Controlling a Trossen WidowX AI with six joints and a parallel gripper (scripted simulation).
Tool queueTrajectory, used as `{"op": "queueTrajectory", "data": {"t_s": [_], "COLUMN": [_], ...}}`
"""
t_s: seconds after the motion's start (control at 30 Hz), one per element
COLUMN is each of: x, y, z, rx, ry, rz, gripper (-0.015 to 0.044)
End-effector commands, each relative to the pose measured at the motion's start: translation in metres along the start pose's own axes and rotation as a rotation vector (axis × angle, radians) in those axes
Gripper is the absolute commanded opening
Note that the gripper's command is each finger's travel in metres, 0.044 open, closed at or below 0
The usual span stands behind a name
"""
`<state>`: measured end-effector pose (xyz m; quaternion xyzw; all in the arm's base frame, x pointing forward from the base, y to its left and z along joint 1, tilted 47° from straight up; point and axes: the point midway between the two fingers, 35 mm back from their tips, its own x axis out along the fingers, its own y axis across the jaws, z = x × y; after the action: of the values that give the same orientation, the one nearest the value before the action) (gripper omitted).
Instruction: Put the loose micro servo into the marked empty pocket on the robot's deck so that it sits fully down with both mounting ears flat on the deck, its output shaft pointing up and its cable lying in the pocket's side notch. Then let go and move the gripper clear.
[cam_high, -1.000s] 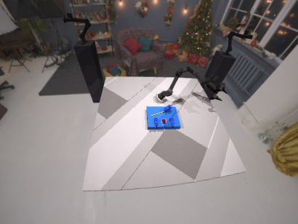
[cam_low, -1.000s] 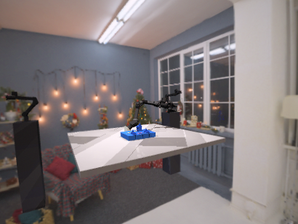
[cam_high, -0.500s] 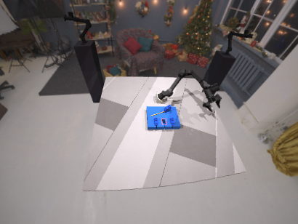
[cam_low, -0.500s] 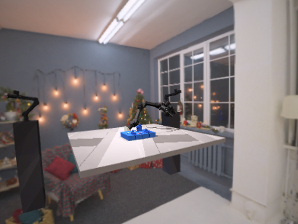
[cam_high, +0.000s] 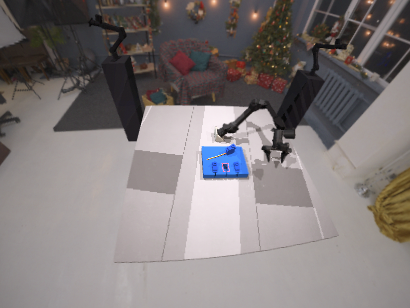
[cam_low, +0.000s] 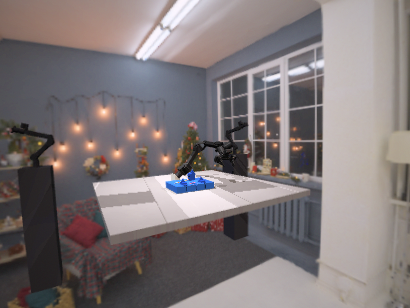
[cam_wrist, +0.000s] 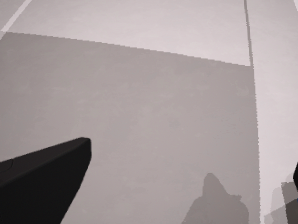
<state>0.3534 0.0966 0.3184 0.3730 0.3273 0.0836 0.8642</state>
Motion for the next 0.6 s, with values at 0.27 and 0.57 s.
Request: {"op": "queueTrajectory", "data": {"t_s": [0.27,0.57], "x": [0.016,0.0], "y": [-0.125,-0.196], "z": [-0.012,-0.03], "rx": [0.159,0.34], "ry": [0.22,0.379], "rz": [-0.31,-0.453], "gripper": [0.044,0.044]}}
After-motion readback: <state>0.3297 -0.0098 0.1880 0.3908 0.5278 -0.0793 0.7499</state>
